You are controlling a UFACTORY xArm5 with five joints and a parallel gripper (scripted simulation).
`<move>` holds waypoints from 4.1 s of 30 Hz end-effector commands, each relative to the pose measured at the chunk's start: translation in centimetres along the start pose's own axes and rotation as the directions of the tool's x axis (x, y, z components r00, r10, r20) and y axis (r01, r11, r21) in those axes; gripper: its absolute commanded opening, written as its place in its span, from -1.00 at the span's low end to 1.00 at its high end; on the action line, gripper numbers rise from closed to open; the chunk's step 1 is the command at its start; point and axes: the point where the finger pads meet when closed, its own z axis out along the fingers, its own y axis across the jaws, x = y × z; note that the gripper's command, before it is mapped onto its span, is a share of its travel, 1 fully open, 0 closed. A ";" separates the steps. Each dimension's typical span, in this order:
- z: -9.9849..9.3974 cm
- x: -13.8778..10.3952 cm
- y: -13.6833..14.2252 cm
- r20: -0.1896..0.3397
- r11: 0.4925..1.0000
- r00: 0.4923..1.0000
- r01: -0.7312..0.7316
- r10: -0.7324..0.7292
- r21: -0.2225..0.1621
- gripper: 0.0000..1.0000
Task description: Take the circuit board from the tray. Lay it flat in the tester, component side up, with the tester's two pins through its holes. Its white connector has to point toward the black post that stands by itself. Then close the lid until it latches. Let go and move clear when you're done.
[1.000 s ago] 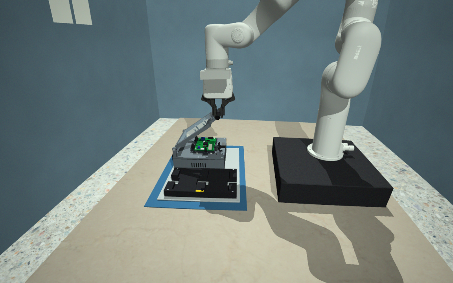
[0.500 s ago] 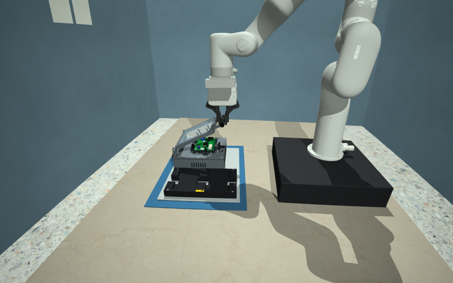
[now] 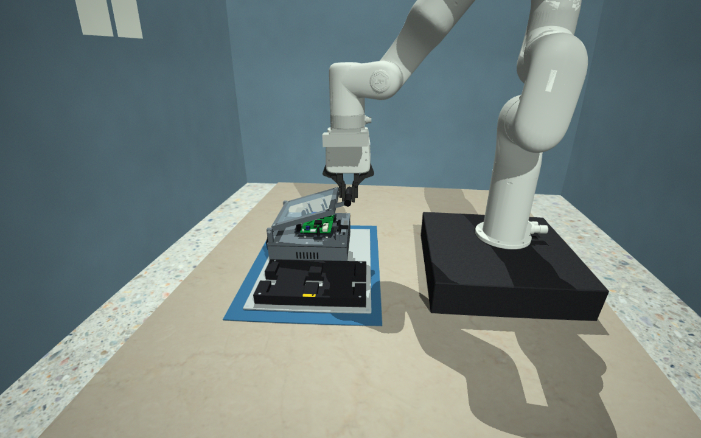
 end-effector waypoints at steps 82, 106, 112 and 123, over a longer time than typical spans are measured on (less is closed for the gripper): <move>4.4 0.0 -0.7 0.001 1.000 1.000 0.000 0.000 -0.004 -1.00; 4.6 0.0 -0.7 0.001 1.000 1.000 0.000 0.000 -0.004 -1.00; 4.7 0.0 -0.7 0.001 1.000 1.000 0.000 0.000 -0.004 -1.00; 4.9 0.0 -0.7 0.001 1.000 1.000 0.000 0.000 -0.004 -1.00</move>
